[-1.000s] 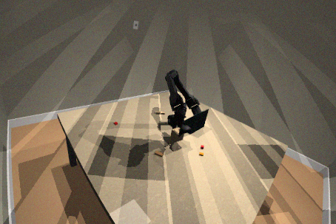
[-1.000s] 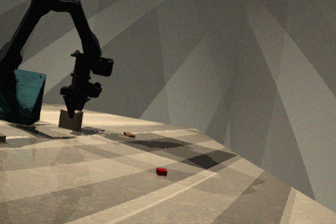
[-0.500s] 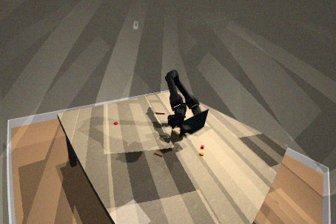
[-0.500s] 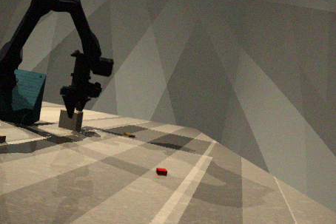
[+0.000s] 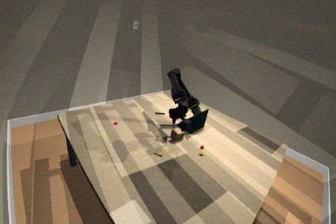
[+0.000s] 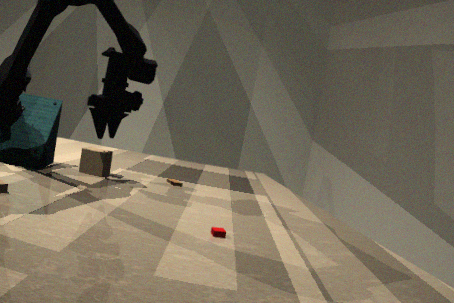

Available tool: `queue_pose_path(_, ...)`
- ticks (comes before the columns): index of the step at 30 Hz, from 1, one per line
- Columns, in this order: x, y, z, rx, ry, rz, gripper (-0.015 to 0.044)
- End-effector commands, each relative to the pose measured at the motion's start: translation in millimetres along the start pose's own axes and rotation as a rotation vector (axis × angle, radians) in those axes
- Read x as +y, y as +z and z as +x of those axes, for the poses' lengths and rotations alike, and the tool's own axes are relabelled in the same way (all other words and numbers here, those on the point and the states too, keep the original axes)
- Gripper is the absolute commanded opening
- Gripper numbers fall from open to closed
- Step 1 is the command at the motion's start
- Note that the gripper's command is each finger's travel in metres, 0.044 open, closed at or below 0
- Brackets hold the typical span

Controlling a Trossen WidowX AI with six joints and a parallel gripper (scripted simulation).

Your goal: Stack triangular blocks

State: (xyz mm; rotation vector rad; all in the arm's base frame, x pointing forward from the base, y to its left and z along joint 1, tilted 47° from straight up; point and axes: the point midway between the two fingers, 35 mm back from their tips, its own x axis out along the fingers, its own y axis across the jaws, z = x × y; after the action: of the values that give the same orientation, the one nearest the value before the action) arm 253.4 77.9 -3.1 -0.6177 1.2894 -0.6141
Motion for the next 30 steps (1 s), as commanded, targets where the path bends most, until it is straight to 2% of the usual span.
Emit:
queue_pose_path(1, -3.7, -4.4, -57.1, 0.004, 0.000, 0.008, 0.0440)
queue_pose_path(30, -1.8, -2.3, -50.7, -0.009, 0.004, 0.002, 0.0440)
